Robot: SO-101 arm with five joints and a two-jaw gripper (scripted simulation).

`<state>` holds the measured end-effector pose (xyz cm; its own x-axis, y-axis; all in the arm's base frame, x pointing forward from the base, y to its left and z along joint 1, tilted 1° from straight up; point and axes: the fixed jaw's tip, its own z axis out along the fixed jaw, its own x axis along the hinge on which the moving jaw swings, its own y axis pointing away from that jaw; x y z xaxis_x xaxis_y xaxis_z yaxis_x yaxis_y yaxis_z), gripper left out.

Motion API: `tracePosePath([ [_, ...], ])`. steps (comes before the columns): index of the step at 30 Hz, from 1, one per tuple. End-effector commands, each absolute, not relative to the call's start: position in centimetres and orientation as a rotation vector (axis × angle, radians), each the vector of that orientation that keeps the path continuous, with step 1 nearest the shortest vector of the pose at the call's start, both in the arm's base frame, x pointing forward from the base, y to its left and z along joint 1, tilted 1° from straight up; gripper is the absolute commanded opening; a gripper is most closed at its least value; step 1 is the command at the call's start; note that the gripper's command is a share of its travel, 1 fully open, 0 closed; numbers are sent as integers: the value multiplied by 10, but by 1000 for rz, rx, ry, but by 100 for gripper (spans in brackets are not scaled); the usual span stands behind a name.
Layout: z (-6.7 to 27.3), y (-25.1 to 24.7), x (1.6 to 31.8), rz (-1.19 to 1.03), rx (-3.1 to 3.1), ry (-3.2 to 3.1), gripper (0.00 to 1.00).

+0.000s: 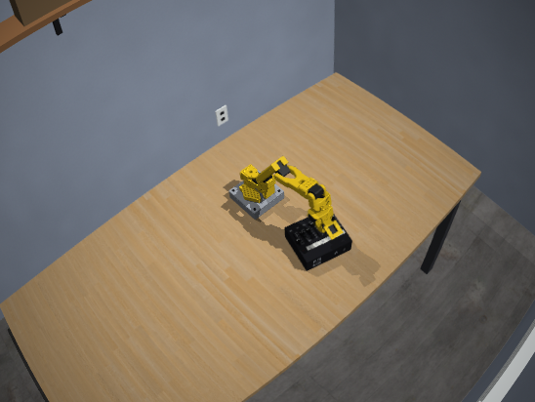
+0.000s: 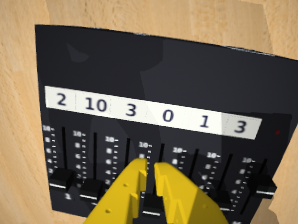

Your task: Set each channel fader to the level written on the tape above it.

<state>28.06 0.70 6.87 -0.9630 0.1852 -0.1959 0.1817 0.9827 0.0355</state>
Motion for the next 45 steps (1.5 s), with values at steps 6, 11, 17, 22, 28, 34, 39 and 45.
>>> tracePosePath([
  [6, 66, 9, 279, 22, 250, 2966, 0],
  [11, 66, 9, 279, 22, 250, 2966, 0],
  [17, 66, 9, 279, 22, 250, 2966, 0],
  [22, 66, 9, 279, 22, 250, 2966, 0],
  [28, 66, 9, 279, 22, 249, 2966, 0],
  [34, 66, 9, 279, 20, 236, 2968, 0],
  [39, 66, 8, 279, 18, 218, 2972, 0],
  [45, 66, 8, 279, 17, 202, 2975, 0],
])
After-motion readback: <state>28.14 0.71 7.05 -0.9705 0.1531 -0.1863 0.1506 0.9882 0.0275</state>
